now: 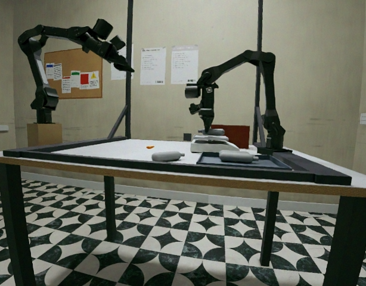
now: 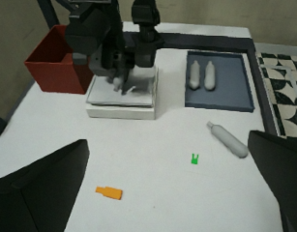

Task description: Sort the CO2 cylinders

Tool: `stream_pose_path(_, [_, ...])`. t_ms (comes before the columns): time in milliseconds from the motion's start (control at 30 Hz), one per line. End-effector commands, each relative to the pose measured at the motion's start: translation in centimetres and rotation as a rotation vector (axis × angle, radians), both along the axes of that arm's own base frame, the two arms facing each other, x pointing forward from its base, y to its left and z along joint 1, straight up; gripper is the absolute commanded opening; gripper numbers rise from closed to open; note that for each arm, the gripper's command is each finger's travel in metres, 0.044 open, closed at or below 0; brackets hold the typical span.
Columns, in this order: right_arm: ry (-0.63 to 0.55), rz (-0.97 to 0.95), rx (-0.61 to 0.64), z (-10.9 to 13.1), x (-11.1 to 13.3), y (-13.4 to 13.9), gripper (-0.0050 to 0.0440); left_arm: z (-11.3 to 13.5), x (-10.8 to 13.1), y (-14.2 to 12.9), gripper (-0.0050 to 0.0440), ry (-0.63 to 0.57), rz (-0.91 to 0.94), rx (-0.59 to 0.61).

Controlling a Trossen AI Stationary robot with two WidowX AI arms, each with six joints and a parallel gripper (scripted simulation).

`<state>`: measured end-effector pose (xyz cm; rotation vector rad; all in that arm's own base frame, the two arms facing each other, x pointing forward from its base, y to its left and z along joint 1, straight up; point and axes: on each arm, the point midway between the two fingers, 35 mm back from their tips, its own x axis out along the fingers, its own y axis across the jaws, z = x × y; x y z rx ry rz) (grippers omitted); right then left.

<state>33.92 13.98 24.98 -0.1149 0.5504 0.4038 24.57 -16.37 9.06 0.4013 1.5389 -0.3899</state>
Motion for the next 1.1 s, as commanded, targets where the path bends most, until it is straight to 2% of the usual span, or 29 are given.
stream_pose_path(0, [-0.021, 0.003, 0.008, 0.9, 0.0, 0.0, 0.044, -0.3, 0.2, -0.1, -0.005, -0.009, 0.005, -0.003])
stream_pose_path(100, [-0.021, 0.003, 0.008, 0.9, 0.0, 0.0, 0.044, 0.2, 1.0, -0.6, -0.005, -0.028, 0.005, -0.016])
stream_pose_path(533, [-0.021, 0.003, 0.008, 0.9, 0.0, 0.0, 0.044, 0.3, 0.7, -0.4, -0.005, -0.026, 0.002, -0.016])
stream_pose_path(567, [-0.021, 0.003, 0.008, 0.9, 0.0, 0.0, 0.044, 0.3, 0.7, -0.4, 0.0024, -0.026, 0.002, -0.016])
stream_pose_path(800, [-0.021, 0.003, 0.008, 0.9, 0.0, 0.0, 0.044, 0.3, 0.7, -0.4, 0.0192, -0.026, 0.002, -0.016])
stream_pose_path(933, [-0.021, 0.003, 0.008, 0.9, 0.0, 0.0, 0.044, 0.3, 0.7, -0.4, 0.0192, -0.026, 0.002, -0.016])
stream_pose_path(967, [-0.021, 0.003, 0.008, 0.9, 0.0, 0.0, 0.044, 1.1, 0.9, -0.5, 0.0216, -0.045, 0.005, -0.027])
stream_pose_path(1033, [-0.021, 0.003, 0.008, 0.9, 0.0, 0.0, 0.044, 1.1, 0.9, -0.5, 0.0216, -0.045, 0.005, -0.027])
stream_pose_path(1067, [-0.021, 0.003, 0.008, 0.9, 0.0, 0.0, 0.044, 1.3, 0.9, -0.5, 0.024, -0.045, 0.005, -0.027])
